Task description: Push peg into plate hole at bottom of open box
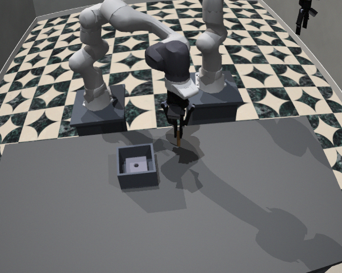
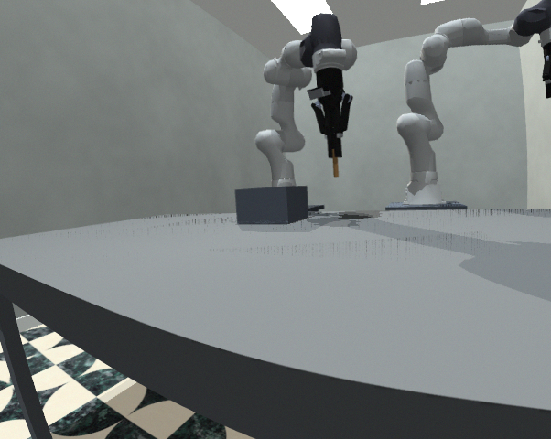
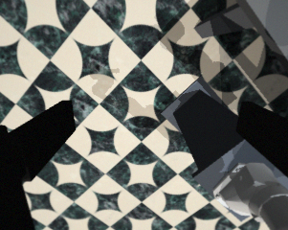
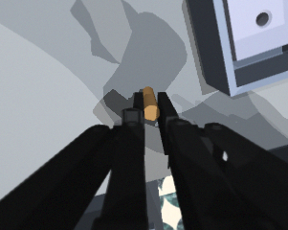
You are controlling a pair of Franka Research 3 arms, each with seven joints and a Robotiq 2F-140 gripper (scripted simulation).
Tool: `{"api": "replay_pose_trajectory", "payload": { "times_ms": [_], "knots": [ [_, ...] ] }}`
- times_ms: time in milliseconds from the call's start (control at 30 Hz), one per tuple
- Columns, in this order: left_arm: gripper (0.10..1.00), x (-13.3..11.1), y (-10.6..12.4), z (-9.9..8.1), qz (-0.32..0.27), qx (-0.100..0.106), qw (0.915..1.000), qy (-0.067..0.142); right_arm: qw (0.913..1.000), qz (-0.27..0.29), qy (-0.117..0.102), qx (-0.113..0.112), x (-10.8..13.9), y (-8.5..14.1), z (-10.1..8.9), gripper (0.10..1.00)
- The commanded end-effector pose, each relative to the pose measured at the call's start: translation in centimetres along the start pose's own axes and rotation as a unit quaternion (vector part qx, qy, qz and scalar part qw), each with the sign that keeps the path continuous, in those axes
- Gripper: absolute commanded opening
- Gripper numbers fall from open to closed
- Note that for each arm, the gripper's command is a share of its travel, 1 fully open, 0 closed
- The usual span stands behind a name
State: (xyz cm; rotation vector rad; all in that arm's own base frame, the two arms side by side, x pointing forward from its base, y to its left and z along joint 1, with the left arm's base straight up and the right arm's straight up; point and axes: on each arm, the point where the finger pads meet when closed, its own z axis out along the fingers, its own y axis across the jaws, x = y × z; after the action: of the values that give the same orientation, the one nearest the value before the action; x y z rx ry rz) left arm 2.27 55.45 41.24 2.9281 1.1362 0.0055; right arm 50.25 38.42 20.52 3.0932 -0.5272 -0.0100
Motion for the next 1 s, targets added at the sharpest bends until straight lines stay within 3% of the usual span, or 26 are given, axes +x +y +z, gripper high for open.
{"api": "replay_pose_trajectory", "payload": {
  "times_ms": [0,233,300,533,967],
  "knots": [
    [1.0,-0.1,0.0,-0.1,-0.003,0.001,1.0,-0.001,1.0,-0.007,0.004,0.001,2.2,2.5,-0.2,0.099],
    [1.0,-0.1,0.0,-0.1,-0.003,0.001,1.0,-0.001,1.0,-0.007,0.004,0.0,6.4,9.9,-0.2,0.099],
    [1.0,-0.1,0.0,-0.1,-0.003,0.001,1.0,-0.001,1.0,-0.007,0.004,0.0,6.4,9.9,-0.2,0.099],
    [1.0,-0.1,0.0,-0.1,-0.003,0.001,1.0,-0.001,1.0,-0.005,0.003,0.002,8.6,15.7,-0.1,0.099],
    [1.0,-0.1,0.0,-0.1,-0.003,0.001,1.0,-0.001,1.0,-0.005,0.003,0.002,8.9,16.7,-0.1,0.099]
  ]
}}
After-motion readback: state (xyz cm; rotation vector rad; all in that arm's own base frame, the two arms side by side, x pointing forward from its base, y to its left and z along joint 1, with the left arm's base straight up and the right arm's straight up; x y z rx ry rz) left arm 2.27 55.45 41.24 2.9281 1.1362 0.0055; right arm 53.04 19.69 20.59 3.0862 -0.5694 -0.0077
